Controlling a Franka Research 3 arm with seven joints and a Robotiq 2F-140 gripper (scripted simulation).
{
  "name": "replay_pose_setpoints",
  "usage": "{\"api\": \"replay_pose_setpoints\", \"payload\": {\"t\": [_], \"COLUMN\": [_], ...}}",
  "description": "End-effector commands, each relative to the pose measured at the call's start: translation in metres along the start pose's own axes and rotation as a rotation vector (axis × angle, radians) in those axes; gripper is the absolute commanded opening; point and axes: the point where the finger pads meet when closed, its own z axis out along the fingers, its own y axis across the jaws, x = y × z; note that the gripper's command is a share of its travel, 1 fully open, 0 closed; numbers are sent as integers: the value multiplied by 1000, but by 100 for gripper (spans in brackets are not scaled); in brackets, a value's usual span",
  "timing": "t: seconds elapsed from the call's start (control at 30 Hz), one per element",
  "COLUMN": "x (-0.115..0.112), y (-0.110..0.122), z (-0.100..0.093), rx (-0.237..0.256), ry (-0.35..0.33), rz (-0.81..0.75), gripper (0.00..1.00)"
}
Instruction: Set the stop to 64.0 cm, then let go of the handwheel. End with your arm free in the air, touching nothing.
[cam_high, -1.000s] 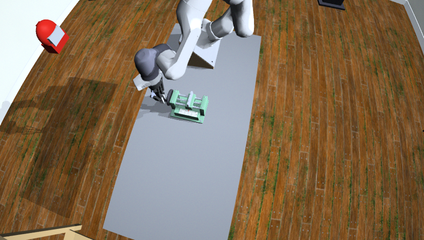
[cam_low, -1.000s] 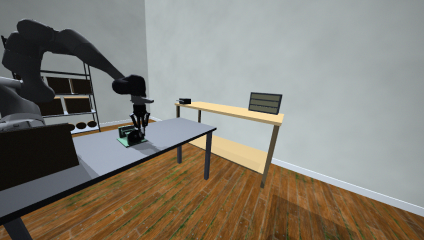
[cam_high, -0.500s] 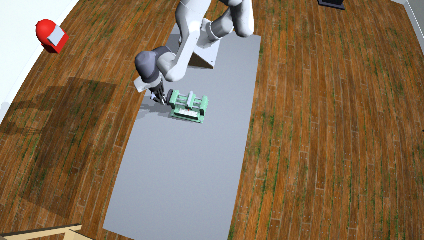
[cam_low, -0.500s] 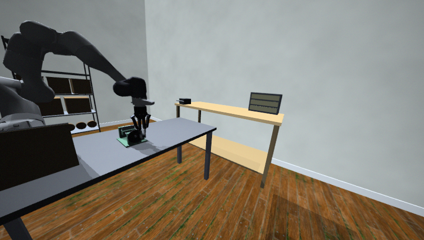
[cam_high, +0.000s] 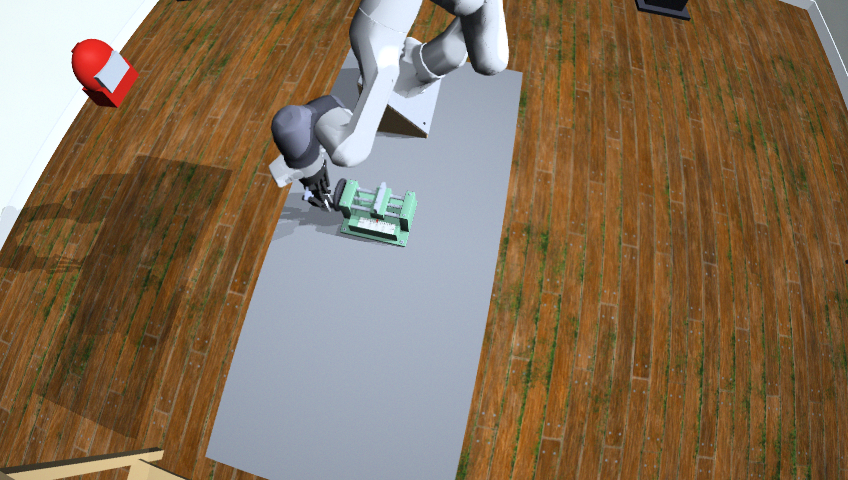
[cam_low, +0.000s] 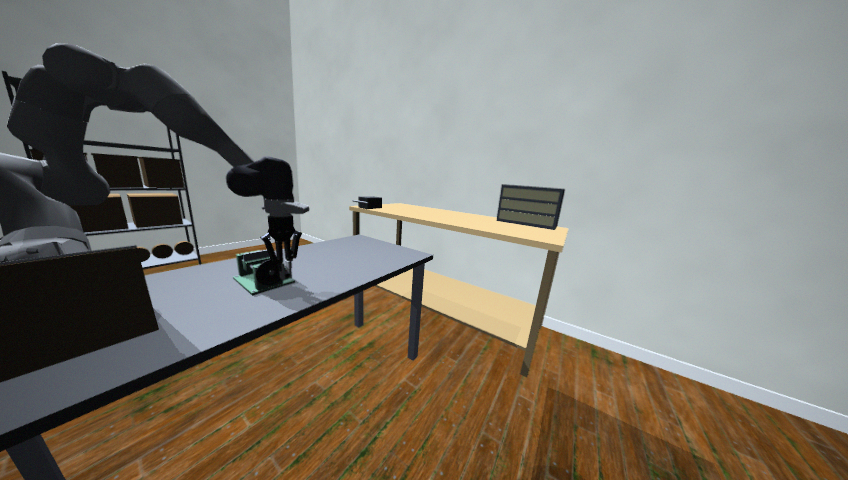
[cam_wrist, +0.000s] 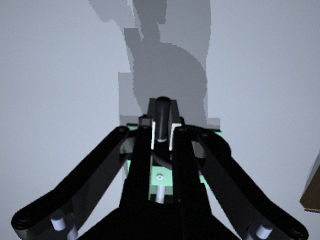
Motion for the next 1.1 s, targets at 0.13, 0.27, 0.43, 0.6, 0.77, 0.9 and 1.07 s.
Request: {"api": "replay_pose_setpoints", "payload": {"t": [0.13,0.27,0.43,0.6,0.77,0.9,1.07], "x": [1,1,1,1,1,1,1], "y": [2,2,2,3,3,3,3], "z": [6,7,8,9,9,9,9], "rx": [1,1,1,1,1,1,1], "ry": [3,3,3,3,3,3,3], "rz": [1,1,1,1,1,1,1], "gripper": [4,4,4,4,4,4,4]}}
